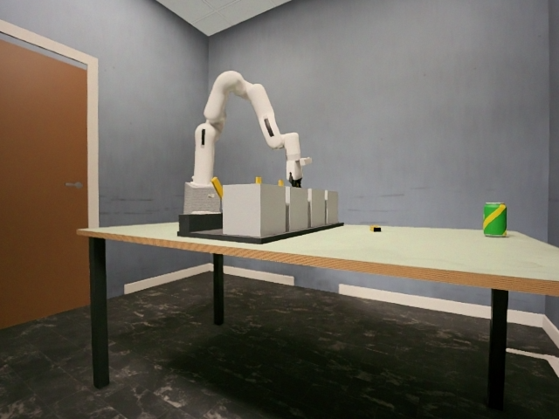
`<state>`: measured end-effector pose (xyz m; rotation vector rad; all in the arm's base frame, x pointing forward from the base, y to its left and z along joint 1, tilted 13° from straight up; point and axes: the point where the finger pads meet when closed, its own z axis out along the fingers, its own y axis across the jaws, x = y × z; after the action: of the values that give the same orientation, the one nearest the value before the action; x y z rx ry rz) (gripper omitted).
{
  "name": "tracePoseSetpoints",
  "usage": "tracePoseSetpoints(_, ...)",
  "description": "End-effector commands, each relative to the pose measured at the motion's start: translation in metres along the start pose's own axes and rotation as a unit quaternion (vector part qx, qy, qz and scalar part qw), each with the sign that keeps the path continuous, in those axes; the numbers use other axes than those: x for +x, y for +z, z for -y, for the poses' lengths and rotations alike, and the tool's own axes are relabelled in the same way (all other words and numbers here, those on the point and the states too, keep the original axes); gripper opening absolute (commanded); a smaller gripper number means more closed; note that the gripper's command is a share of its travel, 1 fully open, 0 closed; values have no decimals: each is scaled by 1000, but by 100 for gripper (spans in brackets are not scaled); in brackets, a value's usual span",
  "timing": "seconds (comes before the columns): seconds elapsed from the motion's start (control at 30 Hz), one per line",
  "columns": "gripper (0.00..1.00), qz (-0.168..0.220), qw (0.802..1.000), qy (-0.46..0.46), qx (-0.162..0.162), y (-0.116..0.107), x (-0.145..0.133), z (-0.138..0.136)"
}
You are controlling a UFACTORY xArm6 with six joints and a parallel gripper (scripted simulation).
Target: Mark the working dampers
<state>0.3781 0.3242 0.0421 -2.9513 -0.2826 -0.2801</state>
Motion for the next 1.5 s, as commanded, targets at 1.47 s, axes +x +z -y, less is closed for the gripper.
tracePoseSetpoints(1.47, 19, -2, 998, 0, -63, 0, 1, 14)
